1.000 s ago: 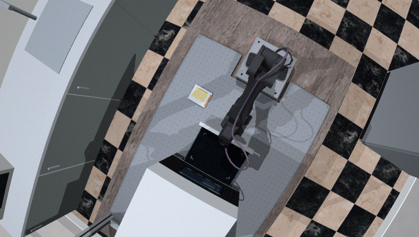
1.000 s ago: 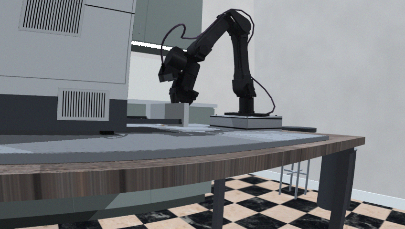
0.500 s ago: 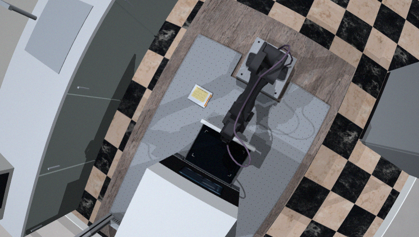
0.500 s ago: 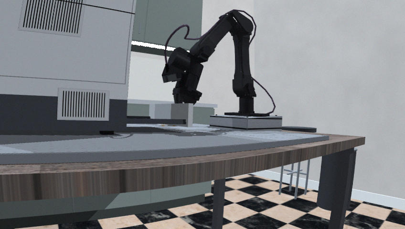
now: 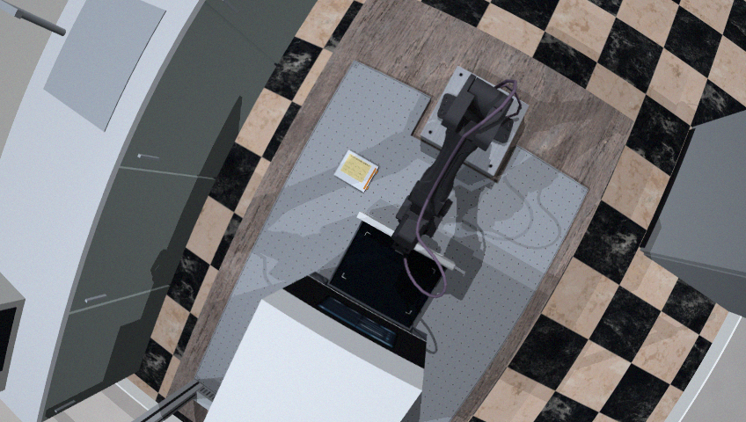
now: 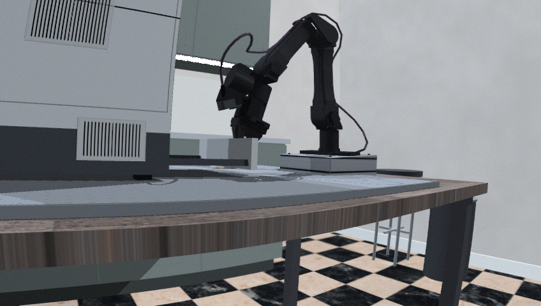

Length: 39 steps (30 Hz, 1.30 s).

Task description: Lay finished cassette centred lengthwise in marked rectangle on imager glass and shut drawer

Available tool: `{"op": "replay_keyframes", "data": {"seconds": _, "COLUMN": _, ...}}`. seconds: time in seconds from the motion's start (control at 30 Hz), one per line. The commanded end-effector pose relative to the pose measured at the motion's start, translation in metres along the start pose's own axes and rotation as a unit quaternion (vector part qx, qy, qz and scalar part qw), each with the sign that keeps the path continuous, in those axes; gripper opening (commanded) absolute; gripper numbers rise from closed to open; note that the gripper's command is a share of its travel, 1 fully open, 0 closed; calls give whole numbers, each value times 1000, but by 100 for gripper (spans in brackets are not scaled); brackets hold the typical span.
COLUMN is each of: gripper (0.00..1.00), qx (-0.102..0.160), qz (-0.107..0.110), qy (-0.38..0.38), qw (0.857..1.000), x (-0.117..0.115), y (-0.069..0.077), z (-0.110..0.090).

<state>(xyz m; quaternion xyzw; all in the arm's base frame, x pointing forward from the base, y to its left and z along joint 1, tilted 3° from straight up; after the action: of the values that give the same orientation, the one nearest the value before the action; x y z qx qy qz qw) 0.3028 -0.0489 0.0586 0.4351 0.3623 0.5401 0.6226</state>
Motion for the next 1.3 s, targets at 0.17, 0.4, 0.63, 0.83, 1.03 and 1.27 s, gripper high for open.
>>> {"op": "replay_keyframes", "data": {"seconds": 0.17, "gripper": 0, "qx": 23, "qz": 1, "qy": -1, "qw": 1000, "x": -3, "y": 11, "z": -13}}
{"op": "replay_keyframes", "data": {"seconds": 0.4, "gripper": 0, "qx": 23, "qz": 1, "qy": -1, "qw": 1000, "x": -3, "y": 11, "z": -13}}
{"op": "replay_keyframes", "data": {"seconds": 0.63, "gripper": 0, "qx": 23, "qz": 1, "qy": -1, "qw": 1000, "x": -3, "y": 11, "z": -13}}
{"op": "replay_keyframes", "data": {"seconds": 0.83, "gripper": 0, "qx": 23, "qz": 1, "qy": -1, "qw": 1000, "x": -3, "y": 11, "z": -13}}
{"op": "replay_keyframes", "data": {"seconds": 1.03, "gripper": 0, "qx": 5, "qz": 1, "qy": 0, "qw": 1000, "x": -3, "y": 16, "z": 3}}
{"op": "replay_keyframes", "data": {"seconds": 1.27, "gripper": 0, "qx": 23, "qz": 1, "qy": 0, "qw": 1000, "x": -2, "y": 5, "z": 6}}
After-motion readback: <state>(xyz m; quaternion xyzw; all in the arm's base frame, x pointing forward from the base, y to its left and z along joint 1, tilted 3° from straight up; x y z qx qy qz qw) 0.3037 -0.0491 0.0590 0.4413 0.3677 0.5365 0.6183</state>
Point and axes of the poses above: the point where the finger pads meet when closed, its own y axis back along the fingers, its own x axis across the jaws, z = x × y, the point moved 5 cm from there along y, back along the fingers, and after that the axes turned 1 degree about -y, right-handed, at the moved point
